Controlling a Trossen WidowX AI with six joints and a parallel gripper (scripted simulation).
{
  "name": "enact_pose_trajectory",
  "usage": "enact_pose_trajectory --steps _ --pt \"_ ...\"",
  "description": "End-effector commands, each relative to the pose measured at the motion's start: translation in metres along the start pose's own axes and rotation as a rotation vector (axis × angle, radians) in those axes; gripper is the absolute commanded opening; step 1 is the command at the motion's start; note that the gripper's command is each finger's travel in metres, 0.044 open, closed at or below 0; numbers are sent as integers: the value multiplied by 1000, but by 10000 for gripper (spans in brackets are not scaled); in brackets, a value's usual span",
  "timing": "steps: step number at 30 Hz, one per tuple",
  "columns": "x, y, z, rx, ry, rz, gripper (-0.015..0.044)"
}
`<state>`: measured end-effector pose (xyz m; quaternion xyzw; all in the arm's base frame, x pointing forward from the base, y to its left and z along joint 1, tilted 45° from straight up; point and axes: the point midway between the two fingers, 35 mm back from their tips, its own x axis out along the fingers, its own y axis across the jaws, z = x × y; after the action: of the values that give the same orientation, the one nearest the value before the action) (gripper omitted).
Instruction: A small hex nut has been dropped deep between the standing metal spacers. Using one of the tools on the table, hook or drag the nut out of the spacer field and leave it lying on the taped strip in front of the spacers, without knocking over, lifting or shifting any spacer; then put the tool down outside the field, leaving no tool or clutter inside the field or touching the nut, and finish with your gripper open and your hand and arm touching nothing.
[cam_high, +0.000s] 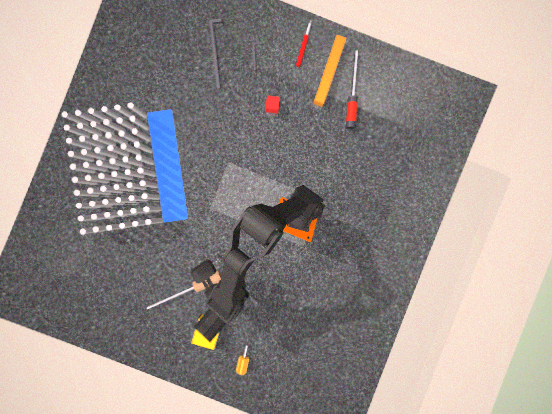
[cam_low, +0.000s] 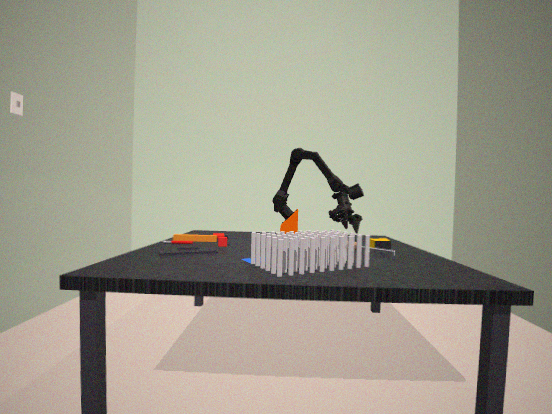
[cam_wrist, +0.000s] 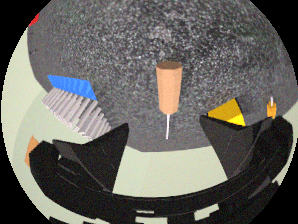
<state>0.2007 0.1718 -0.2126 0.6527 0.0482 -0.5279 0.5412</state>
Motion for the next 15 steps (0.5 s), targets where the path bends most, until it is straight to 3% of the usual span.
enact_pose_trajectory --steps 1,5,11,15 --pt "0 1 0 -4 4 4 440" --pt "1 2 -2 -4 4 4 440" --pt "1 2 -2 -4 4 4 282" --pt "1 2 -2 -4 4 4 280"
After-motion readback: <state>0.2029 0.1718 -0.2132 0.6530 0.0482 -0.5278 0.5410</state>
